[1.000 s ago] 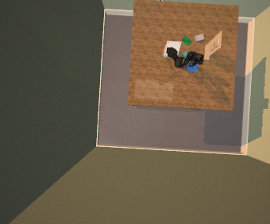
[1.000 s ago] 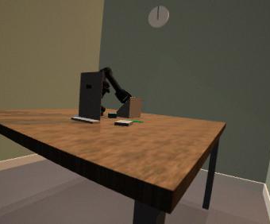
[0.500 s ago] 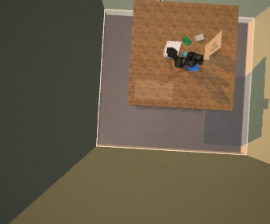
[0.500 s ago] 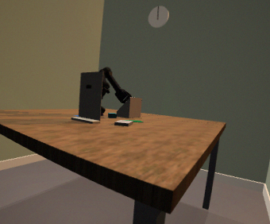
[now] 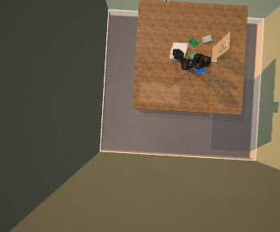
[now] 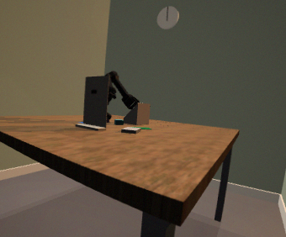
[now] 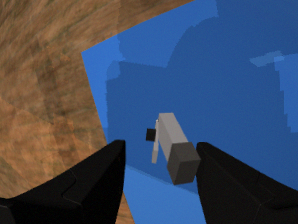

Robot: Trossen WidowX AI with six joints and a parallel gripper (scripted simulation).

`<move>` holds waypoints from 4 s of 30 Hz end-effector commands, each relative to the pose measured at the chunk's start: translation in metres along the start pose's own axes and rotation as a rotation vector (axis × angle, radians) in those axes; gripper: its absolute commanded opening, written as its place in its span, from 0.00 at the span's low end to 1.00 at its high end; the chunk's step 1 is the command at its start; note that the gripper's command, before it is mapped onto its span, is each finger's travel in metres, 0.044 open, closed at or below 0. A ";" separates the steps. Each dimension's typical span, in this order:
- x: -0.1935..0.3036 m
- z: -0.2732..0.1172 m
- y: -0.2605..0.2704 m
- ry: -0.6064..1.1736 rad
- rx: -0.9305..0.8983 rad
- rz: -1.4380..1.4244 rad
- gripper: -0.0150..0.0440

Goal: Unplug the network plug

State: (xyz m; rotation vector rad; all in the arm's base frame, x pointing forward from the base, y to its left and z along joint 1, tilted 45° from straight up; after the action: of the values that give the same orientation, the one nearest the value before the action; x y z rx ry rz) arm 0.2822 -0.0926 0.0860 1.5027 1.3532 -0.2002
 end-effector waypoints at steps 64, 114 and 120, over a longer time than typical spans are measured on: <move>0.004 -0.066 0.029 0.015 0.016 0.001 0.52; 0.002 -0.137 0.076 0.022 0.024 -0.005 0.52; 0.000 -0.151 0.085 0.019 0.022 -0.004 0.52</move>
State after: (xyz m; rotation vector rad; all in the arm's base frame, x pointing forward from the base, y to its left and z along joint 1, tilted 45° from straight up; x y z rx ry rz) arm 0.2757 0.0313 0.1911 1.5247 1.3812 -0.2063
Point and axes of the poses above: the point midway between the two fingers, 35 mm back from their tips, its own z axis out along the fingers, its own y axis across the jaws, x = y × z, the point moved 5 cm from there along -z, back along the fingers, and after that the axes turned 5 degrees about -z, right-handed, at the moved point
